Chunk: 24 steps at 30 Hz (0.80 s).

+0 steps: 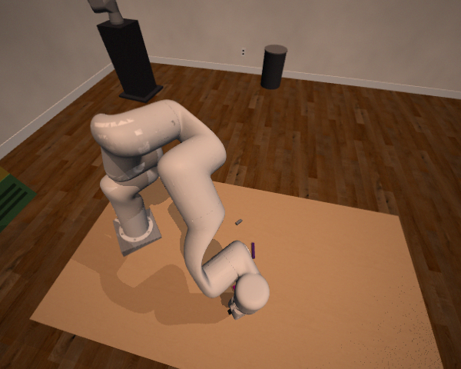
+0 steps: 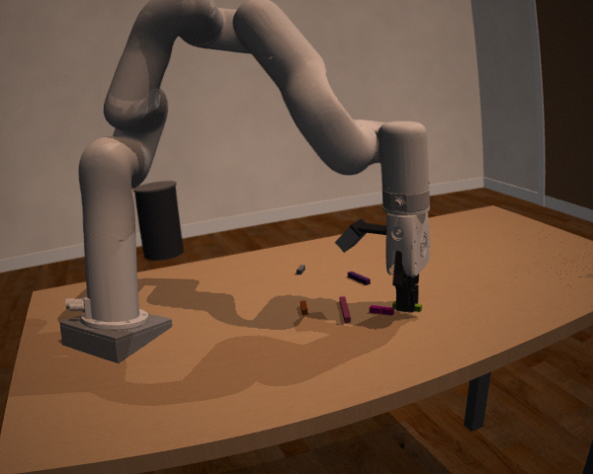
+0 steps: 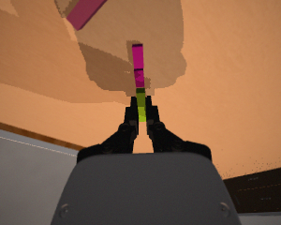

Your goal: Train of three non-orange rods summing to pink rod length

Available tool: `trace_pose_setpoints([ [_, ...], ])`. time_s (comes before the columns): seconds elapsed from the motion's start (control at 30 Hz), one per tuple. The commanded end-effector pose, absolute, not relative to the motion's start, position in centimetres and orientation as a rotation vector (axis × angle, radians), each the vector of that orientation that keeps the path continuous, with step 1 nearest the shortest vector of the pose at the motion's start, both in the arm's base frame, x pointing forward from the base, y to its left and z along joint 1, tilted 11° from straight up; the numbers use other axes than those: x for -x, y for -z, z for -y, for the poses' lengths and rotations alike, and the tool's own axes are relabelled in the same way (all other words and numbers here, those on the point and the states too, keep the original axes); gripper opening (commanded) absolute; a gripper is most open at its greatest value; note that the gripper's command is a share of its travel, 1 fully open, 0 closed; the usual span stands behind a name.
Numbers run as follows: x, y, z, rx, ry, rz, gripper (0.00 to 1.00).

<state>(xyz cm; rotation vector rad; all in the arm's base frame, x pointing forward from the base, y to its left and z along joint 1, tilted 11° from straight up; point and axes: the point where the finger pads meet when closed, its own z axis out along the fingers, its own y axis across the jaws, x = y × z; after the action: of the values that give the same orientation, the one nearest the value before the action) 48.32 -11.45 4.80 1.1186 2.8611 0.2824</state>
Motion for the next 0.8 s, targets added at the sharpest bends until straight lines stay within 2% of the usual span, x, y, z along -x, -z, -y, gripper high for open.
trace_pose_setpoints([
  [0.0,-48.45,-4.97,11.51,-1.117,-0.282,-2.857,0.04],
  [0.77,-48.63,-4.96,11.69,-1.117,-0.282,-2.857,0.04],
])
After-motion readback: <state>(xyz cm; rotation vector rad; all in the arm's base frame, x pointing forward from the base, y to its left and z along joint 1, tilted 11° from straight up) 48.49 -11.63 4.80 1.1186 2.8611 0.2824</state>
